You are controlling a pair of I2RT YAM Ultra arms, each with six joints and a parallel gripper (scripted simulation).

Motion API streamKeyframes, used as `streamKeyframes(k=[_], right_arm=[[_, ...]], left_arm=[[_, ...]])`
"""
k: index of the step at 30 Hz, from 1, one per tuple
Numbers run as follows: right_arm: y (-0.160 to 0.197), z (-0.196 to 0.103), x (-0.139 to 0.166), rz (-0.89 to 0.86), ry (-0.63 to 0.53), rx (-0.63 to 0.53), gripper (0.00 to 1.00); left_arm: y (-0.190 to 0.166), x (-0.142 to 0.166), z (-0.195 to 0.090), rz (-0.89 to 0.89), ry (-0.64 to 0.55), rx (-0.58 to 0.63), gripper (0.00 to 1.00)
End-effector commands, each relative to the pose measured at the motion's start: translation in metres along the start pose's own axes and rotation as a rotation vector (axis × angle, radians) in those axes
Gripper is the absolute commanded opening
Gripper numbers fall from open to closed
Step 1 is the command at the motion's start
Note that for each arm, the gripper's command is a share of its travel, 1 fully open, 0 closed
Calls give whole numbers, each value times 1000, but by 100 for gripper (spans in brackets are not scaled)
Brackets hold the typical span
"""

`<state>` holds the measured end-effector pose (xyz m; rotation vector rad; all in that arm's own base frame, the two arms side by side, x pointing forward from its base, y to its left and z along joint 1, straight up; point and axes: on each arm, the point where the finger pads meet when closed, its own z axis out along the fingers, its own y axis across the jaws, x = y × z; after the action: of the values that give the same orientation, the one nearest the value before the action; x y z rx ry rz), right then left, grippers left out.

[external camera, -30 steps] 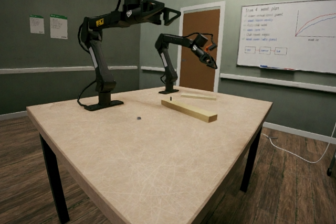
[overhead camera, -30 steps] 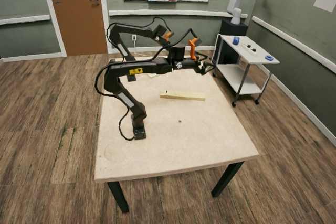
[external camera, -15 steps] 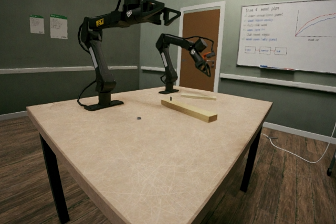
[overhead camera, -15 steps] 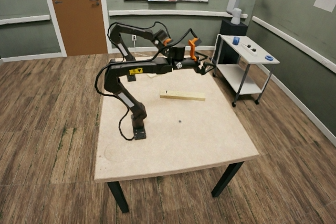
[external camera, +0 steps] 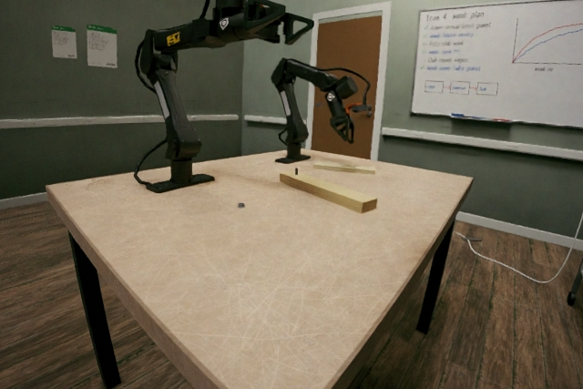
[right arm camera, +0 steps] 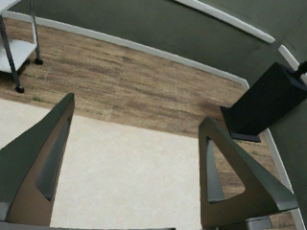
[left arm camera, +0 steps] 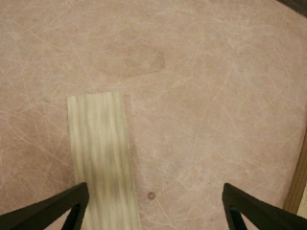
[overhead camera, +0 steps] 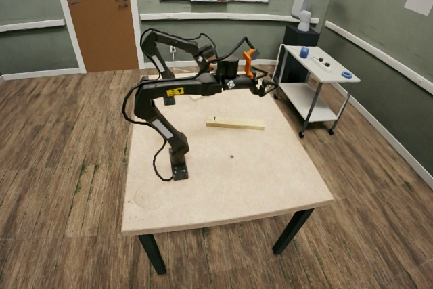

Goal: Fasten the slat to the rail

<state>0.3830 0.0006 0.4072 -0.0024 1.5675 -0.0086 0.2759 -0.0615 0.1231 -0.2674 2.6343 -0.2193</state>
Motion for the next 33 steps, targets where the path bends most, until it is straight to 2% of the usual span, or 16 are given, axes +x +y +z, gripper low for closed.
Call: streamKeyframes(k=[1,6,13,28,33], right_arm=[[0,-2,-5,7,-9,-4,100],[0,-2,-5,7,-9,-4,100],[0,-2,-5,7,-9,-4,100],[0,-2,-5,7,-9,-4,100],[0,-2,-5,7,-9,-4,100]], left_arm=[[2,23,2,-22,78,-19,100],[5,37,4,-33,127,-40,100],[16,72,7,-58,251,-100,100],[37,131,-2,-101,459,-233,100],[37,132,-6,-105,461,-236,100]])
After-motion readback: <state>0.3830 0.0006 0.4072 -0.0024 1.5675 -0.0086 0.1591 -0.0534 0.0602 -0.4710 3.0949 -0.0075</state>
